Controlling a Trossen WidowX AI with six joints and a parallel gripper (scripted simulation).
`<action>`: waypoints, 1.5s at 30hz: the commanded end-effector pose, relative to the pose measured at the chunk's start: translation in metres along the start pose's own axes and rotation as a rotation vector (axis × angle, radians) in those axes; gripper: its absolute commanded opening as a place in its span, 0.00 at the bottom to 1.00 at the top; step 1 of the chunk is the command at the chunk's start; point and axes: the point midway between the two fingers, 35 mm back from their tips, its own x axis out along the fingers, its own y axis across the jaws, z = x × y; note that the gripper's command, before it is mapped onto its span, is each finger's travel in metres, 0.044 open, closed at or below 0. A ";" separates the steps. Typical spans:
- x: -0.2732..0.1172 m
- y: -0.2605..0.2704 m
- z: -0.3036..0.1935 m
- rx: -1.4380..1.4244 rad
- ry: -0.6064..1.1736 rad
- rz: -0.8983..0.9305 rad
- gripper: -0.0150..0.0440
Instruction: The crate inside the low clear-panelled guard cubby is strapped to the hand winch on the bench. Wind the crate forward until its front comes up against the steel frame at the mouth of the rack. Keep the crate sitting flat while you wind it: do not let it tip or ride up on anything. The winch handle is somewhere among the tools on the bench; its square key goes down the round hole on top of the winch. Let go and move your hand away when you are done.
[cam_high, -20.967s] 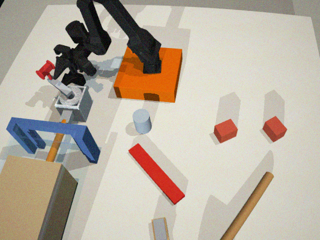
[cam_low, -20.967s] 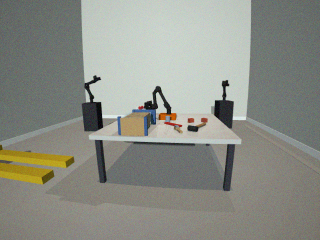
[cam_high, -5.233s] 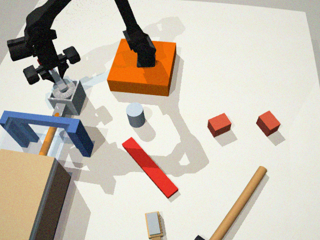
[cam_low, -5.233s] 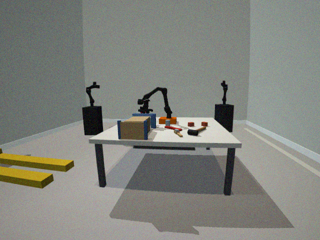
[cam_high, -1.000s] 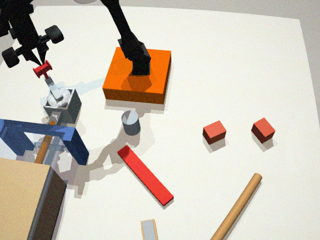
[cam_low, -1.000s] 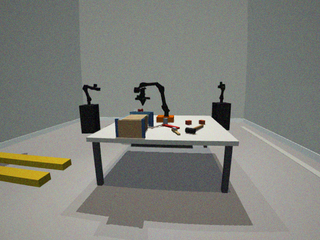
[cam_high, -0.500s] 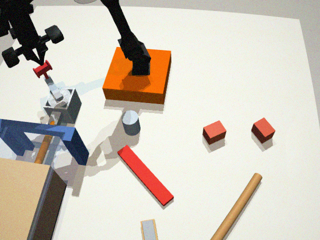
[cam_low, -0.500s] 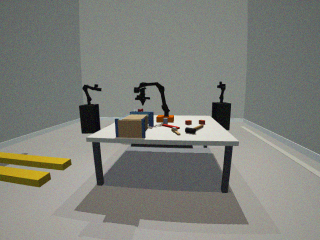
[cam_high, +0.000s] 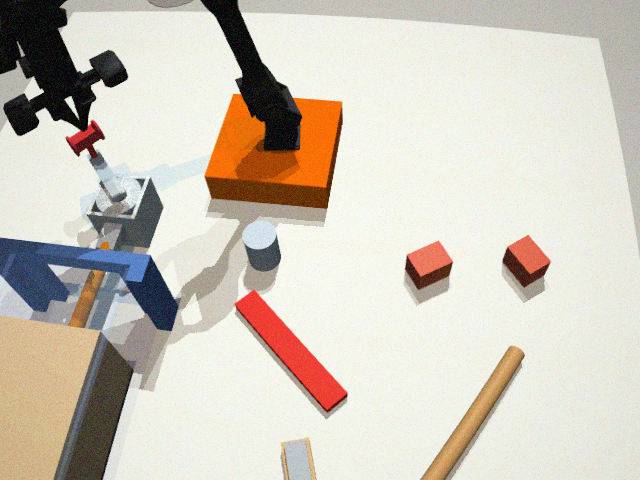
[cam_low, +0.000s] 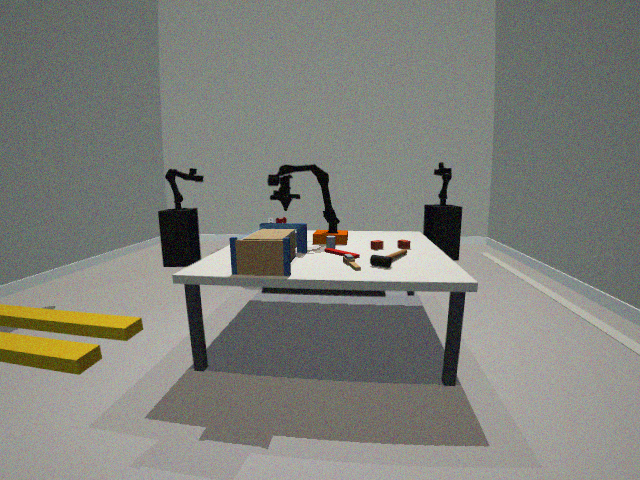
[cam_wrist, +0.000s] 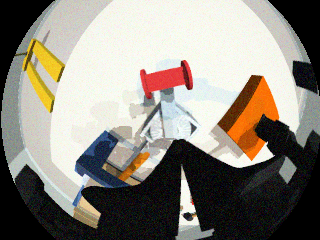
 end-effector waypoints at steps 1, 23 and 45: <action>0.000 0.000 0.000 0.000 -0.001 0.003 0.25; 0.005 0.002 0.021 -0.689 0.000 0.000 0.65; 0.013 0.002 0.052 -1.653 0.000 0.000 1.00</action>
